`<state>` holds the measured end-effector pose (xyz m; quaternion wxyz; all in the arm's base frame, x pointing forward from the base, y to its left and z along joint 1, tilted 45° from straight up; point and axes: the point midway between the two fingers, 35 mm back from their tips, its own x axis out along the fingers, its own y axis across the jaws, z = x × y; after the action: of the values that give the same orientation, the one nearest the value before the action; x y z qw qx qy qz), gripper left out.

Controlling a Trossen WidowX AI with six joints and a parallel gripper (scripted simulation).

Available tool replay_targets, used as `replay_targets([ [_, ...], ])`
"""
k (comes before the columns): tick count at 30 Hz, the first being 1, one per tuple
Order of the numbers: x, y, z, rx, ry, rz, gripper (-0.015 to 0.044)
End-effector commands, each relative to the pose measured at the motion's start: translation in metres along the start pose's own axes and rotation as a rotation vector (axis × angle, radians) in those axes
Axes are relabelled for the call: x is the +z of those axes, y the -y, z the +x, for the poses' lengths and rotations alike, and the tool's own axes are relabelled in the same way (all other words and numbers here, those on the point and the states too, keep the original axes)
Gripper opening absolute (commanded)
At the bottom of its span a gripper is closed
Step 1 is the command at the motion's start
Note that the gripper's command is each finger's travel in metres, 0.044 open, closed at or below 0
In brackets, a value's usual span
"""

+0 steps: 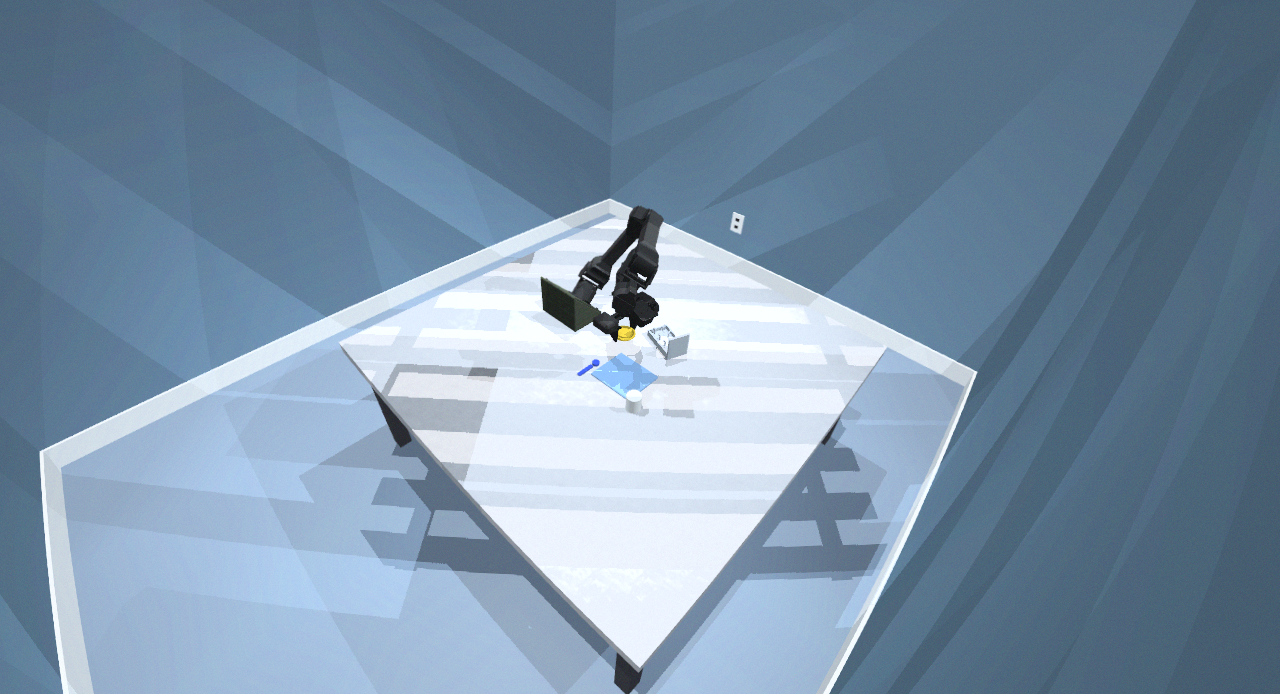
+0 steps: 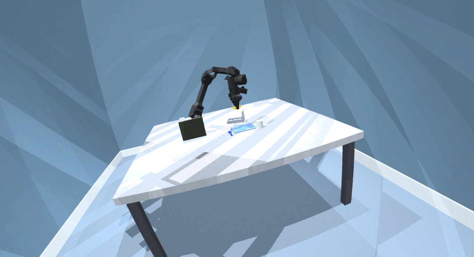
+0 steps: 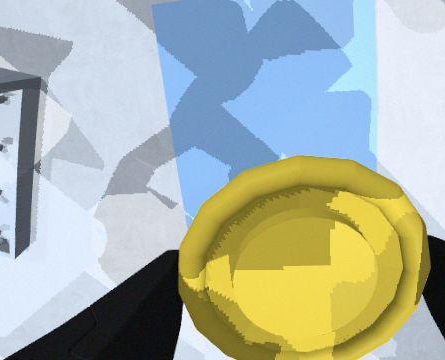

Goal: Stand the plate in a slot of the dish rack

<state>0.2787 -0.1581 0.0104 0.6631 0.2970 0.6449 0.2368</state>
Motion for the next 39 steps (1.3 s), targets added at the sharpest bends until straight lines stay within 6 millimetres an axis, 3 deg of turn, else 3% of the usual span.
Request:
replay_targets([
  [1, 0.000, -0.001, -0.006, -0.005, 0.001, -0.001, 0.0000],
  [19, -0.013, -0.081, -0.018, -0.016, 0.015, 0.596, 0.0000],
  [39, -0.048, -0.163, -0.017, -0.008, 0.035, 1.281, 0.0000],
])
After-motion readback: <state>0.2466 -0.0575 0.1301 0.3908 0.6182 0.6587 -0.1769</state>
